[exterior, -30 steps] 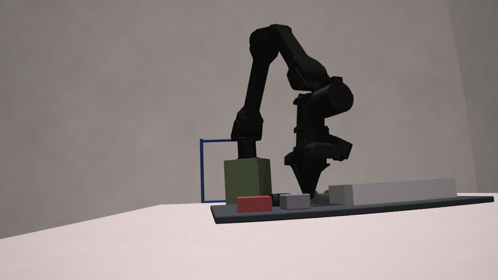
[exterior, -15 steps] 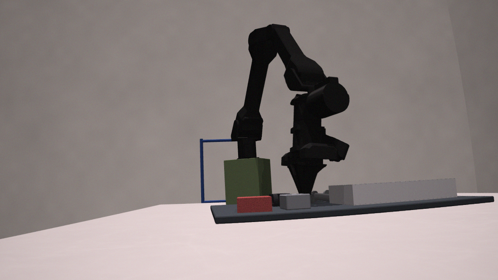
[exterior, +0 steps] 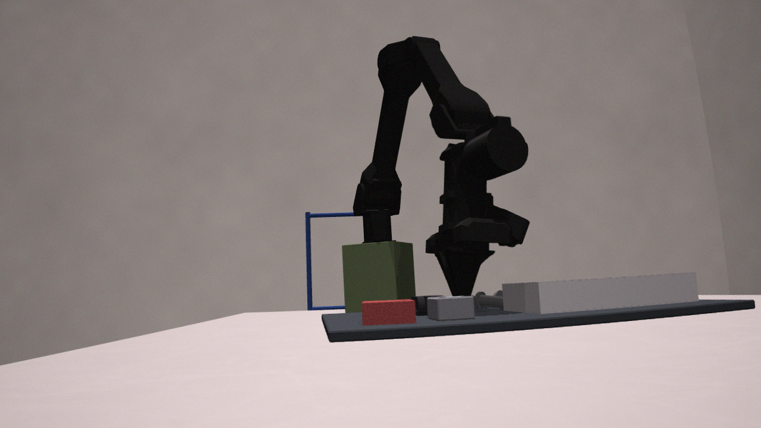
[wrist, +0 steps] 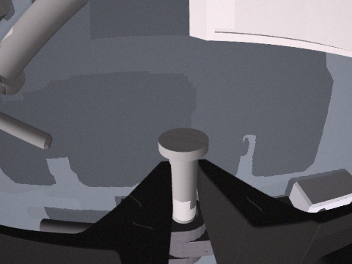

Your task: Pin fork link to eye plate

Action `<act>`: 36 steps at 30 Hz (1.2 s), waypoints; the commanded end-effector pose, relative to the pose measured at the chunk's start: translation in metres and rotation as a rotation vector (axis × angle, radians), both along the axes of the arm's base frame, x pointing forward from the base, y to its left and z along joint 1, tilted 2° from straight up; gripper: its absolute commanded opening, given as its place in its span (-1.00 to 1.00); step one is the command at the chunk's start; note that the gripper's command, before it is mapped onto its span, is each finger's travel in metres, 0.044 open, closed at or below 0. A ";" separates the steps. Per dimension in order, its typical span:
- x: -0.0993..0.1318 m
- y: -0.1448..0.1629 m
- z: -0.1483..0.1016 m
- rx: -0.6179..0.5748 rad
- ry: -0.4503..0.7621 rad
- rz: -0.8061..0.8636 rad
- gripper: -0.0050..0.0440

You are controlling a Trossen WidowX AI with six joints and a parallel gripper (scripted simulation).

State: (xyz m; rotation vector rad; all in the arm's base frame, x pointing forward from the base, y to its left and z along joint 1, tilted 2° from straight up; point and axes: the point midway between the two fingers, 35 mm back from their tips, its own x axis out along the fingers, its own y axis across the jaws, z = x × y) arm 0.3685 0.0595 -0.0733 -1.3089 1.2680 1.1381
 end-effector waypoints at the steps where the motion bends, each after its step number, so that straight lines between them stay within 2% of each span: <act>1: -0.001 -0.005 0.000 -0.006 0.000 0.000 -0.74; 36: -0.001 -0.011 0.000 -0.006 0.000 0.000 -0.74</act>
